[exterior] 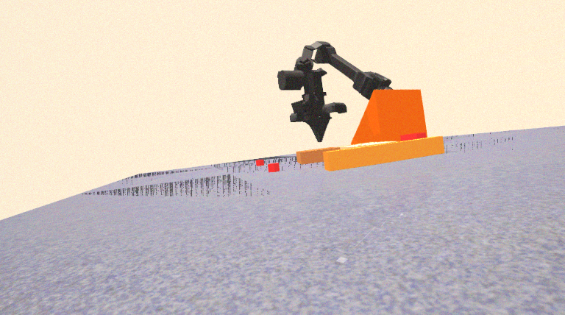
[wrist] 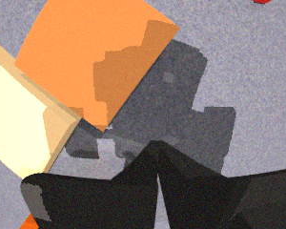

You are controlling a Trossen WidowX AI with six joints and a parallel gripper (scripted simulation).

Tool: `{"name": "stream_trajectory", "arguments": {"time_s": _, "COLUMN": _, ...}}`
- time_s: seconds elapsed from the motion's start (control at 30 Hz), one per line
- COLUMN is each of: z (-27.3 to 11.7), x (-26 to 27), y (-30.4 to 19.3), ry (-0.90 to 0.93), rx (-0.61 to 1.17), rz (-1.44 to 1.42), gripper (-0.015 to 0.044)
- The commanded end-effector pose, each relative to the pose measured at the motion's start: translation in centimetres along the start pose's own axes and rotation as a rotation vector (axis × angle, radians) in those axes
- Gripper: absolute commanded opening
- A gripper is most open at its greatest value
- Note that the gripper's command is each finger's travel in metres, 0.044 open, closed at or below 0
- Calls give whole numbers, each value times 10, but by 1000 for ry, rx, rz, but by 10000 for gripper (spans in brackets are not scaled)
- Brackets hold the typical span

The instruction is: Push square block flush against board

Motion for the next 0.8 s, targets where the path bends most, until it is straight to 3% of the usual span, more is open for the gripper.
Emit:
{"name": "stream_trajectory", "arguments": {"time_s": 0.0, "z": 8, "x": 3, "y": -3, "ry": 1, "rx": 10, "rz": -142, "gripper": 0}}
{"name": "stream_trajectory", "arguments": {"time_s": 0.77, "z": 40, "x": 9, "y": -6, "ry": 3, "rx": 12, "rz": -933, "gripper": 0}}
Point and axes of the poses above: the point midway between the two fingers, 35 mm back from their tips, its own z axis out along the fingers, its own x axis across the jaws, y = z × x, the point moved 1 cm from there along -z, back along the fingers, and after that the axes turned 15 degrees about z, right-handed, at the moved point
